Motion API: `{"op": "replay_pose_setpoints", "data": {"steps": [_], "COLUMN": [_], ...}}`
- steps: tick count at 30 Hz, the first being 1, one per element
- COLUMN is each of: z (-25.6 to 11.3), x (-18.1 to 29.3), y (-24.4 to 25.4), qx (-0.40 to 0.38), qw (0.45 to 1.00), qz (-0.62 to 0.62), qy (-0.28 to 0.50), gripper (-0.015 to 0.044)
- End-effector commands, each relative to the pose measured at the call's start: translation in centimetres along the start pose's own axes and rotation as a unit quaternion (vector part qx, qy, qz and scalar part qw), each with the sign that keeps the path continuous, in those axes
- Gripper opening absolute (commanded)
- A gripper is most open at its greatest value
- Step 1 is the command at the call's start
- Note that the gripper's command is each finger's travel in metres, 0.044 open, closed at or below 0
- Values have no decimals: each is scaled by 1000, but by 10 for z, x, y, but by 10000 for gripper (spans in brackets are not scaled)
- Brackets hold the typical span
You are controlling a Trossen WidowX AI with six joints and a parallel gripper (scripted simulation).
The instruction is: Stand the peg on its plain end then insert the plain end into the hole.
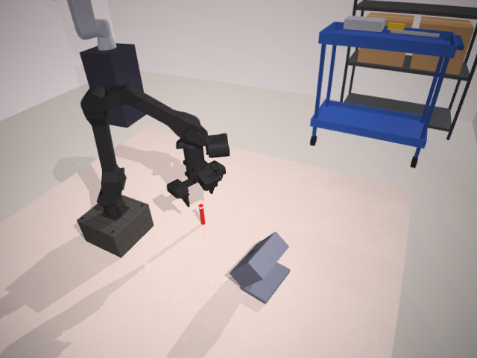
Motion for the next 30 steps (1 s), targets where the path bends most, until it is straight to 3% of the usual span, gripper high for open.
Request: {"op": "replay_pose_setpoints", "data": {"steps": [1, 30], "z": [5, 52], "x": [0, 0], "y": [1, 1], "qx": [0, 0], "qw": [1000, 1000], "qz": [-5, -5], "qy": [3, 3], "gripper": [440, 440]}}
Point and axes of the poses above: the point midway between the two fingers, 35 mm back from their tips, its own z axis out along the fingers, its own y axis across the jaws, x = y × z, the point moved 1 cm from there along -z, back along the fingers, and after that the axes turned 13 degrees about -z, right-handed, at the moved point
